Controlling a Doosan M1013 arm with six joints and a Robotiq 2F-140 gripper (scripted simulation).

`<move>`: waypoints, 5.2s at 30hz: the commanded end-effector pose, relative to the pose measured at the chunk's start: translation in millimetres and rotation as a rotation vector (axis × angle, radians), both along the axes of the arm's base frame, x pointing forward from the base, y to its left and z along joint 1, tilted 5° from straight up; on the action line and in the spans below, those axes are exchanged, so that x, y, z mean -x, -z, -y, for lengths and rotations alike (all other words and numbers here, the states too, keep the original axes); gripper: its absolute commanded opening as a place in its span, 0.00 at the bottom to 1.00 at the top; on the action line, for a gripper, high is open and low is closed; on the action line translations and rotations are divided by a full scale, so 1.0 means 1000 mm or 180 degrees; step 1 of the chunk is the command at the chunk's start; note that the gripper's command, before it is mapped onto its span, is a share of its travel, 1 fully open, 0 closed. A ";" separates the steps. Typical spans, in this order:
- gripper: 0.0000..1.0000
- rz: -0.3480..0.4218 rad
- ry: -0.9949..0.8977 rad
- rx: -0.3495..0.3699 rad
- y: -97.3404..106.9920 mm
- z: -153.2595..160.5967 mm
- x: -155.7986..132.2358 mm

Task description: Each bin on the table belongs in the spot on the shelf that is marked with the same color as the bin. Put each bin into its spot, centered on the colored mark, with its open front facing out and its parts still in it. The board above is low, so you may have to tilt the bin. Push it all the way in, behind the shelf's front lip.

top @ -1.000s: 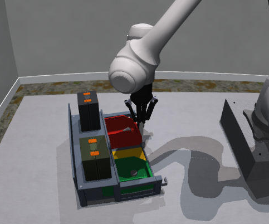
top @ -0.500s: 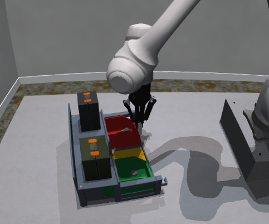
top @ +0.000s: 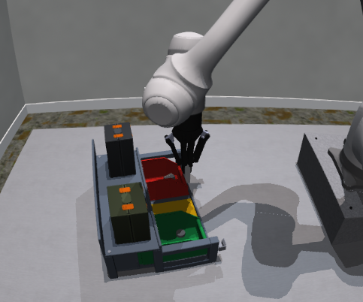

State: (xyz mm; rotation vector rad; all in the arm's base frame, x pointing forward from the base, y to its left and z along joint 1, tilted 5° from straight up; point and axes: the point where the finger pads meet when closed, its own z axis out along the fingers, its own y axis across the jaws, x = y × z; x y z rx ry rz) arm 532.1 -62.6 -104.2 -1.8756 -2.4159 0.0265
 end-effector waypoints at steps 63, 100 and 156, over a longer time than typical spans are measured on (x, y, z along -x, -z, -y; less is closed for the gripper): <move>0.10 0.0001 0.0000 -0.0001 -0.019 0.005 0.015; 0.10 0.0001 0.0000 -0.0001 -0.079 0.007 0.012; 0.10 0.0001 0.0000 -0.0001 -0.081 0.008 0.012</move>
